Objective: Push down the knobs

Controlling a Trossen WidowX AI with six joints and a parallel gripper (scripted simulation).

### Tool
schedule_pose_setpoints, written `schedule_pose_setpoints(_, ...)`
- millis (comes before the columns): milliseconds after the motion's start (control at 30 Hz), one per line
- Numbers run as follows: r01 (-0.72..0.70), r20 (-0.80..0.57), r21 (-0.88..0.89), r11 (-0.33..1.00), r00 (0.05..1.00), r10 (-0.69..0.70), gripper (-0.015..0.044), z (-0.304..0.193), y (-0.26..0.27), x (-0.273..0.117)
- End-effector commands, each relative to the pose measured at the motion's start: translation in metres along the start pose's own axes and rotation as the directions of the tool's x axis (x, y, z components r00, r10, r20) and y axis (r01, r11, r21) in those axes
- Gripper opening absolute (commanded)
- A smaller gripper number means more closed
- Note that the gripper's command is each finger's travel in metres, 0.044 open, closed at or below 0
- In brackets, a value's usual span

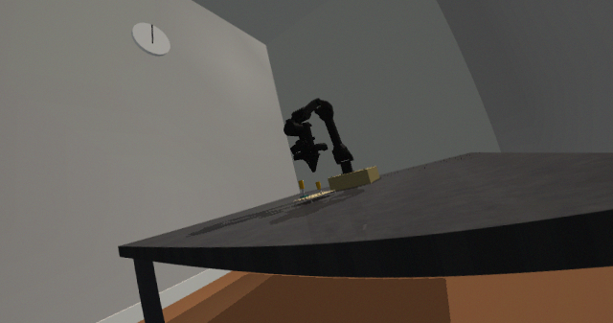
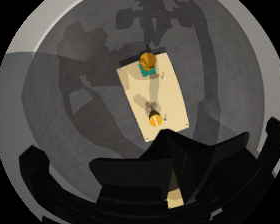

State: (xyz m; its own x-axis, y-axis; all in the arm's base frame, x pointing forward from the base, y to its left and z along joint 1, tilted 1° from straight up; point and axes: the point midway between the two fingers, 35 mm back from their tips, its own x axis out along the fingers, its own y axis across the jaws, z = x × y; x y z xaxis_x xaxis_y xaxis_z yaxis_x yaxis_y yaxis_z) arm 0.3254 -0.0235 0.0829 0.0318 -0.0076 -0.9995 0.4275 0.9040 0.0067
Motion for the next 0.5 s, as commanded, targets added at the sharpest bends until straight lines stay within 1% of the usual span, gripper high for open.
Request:
schedule_pose_setpoints(0,-0.015,-0.006,-0.028,0.999,1.0,0.015,0.0,-0.002,0.004,-0.003)
schedule_pose_setpoints(133,-0.015,-0.006,-0.028,0.999,1.0,0.015,0.0,-0.002,0.005,0.017)
schedule_pose_setpoints(467,-0.015,-0.006,-0.028,0.999,1.0,0.015,0.0,-0.002,0.005,0.024)
